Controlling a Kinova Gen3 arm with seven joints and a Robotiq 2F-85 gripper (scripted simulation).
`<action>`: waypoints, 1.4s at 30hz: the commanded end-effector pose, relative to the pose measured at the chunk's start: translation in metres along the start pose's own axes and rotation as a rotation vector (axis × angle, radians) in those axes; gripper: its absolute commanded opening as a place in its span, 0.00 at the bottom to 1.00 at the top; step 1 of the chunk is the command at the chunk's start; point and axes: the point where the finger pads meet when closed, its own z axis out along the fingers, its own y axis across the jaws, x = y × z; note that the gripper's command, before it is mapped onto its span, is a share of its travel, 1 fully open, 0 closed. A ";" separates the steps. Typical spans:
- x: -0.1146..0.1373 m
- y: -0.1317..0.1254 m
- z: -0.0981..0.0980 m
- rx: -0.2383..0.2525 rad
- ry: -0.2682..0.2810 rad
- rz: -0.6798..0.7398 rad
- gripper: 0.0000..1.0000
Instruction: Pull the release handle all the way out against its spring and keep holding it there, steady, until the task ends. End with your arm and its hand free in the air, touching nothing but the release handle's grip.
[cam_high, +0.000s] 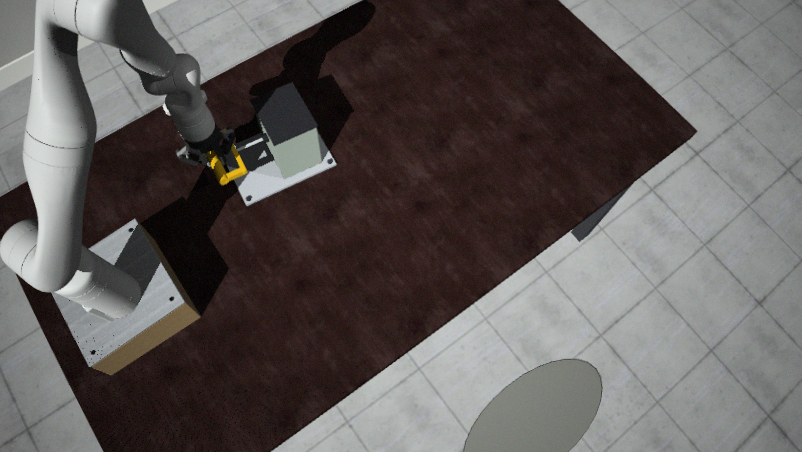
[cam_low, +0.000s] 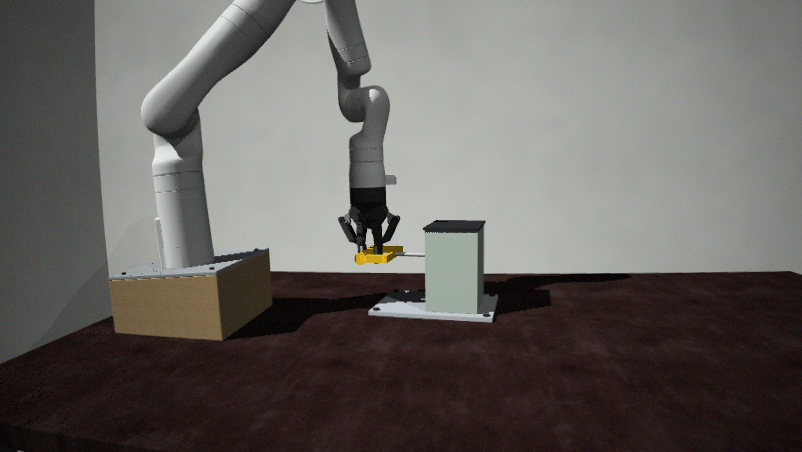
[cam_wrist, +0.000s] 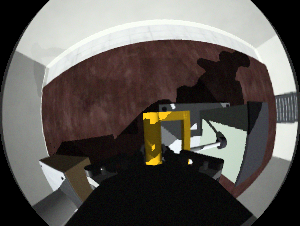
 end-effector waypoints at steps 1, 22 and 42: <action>-0.001 -0.012 0.002 0.016 -0.008 -0.004 0.00; -0.001 -0.012 0.002 0.016 -0.008 -0.004 0.00; -0.002 -0.024 0.002 0.016 -0.008 -0.004 0.00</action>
